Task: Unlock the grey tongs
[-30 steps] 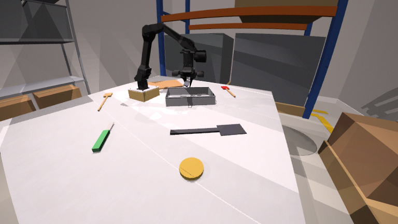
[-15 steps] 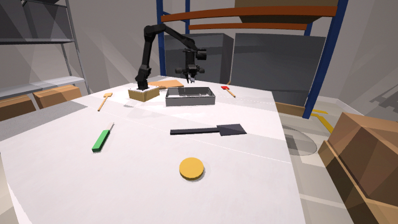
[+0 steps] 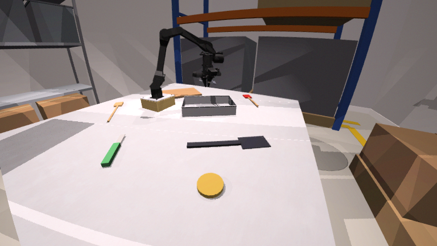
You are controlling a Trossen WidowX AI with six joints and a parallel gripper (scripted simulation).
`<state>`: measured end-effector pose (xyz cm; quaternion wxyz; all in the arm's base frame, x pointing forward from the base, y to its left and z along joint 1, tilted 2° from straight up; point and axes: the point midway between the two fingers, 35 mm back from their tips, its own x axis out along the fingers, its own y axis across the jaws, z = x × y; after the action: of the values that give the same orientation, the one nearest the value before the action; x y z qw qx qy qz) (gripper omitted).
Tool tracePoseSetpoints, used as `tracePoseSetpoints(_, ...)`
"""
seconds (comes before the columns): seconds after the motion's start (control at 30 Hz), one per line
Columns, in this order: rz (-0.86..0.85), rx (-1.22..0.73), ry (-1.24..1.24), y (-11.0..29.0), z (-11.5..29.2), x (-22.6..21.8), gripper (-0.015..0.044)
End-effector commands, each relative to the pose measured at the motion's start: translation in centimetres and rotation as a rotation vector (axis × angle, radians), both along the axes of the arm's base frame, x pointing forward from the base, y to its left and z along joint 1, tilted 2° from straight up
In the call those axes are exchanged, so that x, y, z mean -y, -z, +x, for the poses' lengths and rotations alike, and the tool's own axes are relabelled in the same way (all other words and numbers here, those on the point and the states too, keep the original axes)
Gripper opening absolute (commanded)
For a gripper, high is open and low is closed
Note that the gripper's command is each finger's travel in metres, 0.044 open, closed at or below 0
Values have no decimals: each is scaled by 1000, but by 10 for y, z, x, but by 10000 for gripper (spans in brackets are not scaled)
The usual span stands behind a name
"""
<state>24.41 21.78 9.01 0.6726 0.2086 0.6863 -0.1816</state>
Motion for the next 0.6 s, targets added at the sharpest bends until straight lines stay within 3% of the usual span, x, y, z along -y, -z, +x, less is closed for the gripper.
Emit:
tracePoseSetpoints(0.0, 10, 8, -94, -6, -14, -18, -150)
tracePoseSetpoints(0.57, 16, 15, -373, -16, -66, -61, -150)
